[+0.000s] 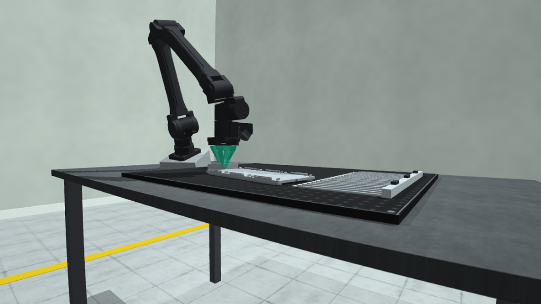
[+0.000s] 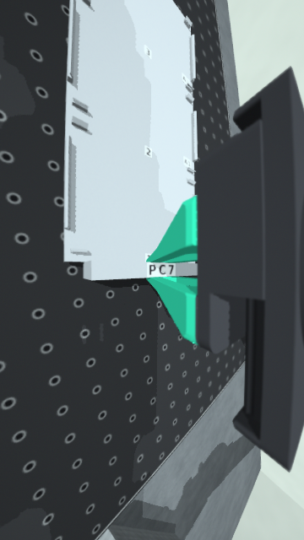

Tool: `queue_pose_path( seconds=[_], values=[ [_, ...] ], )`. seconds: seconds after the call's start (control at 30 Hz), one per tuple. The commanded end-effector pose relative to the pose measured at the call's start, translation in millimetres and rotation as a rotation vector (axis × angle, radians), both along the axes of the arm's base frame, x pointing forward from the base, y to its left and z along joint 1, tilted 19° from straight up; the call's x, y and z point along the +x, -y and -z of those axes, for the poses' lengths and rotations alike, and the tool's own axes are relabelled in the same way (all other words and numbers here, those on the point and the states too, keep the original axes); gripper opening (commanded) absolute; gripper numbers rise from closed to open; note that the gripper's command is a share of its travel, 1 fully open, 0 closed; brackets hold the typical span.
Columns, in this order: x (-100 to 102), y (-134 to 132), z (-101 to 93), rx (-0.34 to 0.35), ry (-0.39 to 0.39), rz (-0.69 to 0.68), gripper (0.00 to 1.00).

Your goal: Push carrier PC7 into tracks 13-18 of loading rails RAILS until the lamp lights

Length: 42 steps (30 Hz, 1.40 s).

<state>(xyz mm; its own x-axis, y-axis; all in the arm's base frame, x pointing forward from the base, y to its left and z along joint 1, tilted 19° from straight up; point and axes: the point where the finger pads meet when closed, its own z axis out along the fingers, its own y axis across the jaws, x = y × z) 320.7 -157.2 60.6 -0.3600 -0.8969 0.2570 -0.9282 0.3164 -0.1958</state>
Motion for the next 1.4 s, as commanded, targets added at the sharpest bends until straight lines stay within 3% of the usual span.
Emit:
queue_pose_path(
  seconds=[0.0,0.47,0.7,1.37],
  values=[
    [11.3,1.9,-10.5,-0.008,0.029,-0.009,0.0],
    [11.3,1.9,-10.5,-0.008,0.029,-0.009,0.0],
    [9.2,-0.9,-4.4,-0.019,-0.034,-0.173,0.0],
    [11.2,1.9,-10.4,-0.025,-0.021,-0.158,0.0]
  ],
)
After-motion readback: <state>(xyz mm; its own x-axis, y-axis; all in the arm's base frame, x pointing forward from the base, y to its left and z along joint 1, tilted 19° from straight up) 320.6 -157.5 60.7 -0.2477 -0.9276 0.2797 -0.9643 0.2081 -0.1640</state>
